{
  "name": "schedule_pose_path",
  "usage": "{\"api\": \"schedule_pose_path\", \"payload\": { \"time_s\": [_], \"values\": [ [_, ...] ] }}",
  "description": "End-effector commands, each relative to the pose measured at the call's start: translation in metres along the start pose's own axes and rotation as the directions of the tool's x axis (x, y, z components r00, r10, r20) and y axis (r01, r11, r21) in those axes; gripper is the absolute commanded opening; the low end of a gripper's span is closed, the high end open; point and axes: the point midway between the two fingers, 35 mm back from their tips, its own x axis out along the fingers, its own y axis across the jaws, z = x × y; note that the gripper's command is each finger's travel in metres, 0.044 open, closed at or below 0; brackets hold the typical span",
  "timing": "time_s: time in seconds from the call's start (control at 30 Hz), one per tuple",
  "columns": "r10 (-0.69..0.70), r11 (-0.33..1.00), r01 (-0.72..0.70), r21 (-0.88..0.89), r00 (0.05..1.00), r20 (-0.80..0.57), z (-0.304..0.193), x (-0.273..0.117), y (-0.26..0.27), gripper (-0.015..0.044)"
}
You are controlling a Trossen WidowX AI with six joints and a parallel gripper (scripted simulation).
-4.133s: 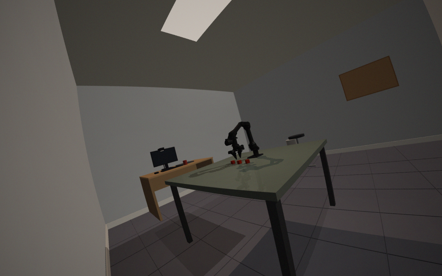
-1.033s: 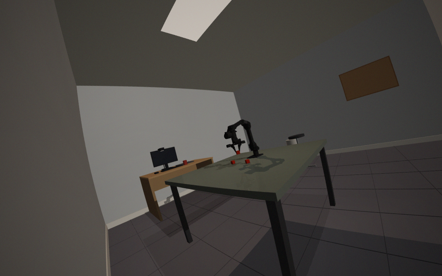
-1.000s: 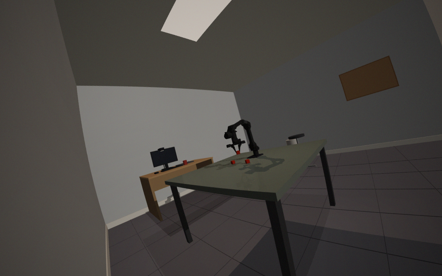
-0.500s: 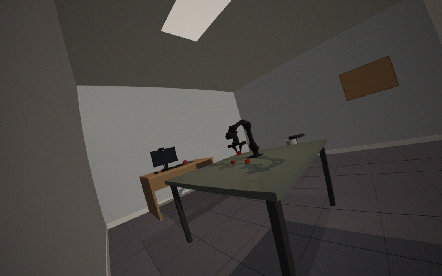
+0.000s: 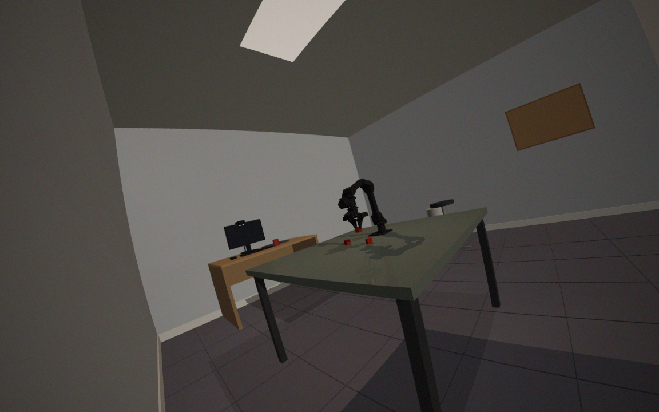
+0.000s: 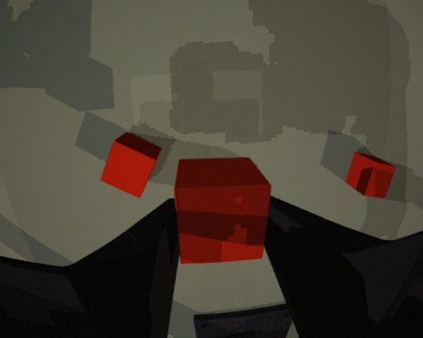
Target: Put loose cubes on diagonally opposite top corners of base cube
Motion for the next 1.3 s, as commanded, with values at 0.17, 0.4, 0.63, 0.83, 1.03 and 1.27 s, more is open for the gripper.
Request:
{"api": "schedule_pose_path", "payload": {
  "time_s": [0.17, 0.4, 0.63, 0.83, 1.03, 1.27],
  "values": [
    [-0.004, 0.957, 0.004, 0.29, 1.0, -0.002, 0.0, 0.006, 0.01, 0.0105],
    [-0.003, 0.871, 0.003, 0.491, 1.0, -0.002, 0.0, 0.01, 0.017, 0.0105],
    [-0.002, 0.744, 0.003, 0.668, 1.0, -0.002, 0.0, 0.013, 0.024, 0.0105],
    [-0.002, 0.607, 0.002, 0.795, 1.0, -0.002, 0.0, 0.016, 0.03, 0.0105],
    [-0.001, 0.449, 0.002, 0.894, 1.0, -0.002, -0.001, 0.019, 0.037, 0.0105],
    [-0.001, 0.32, 0.002, 0.948, 1.0, -0.002, -0.001, 0.022, 0.041, 0.0105]
  ]
}}
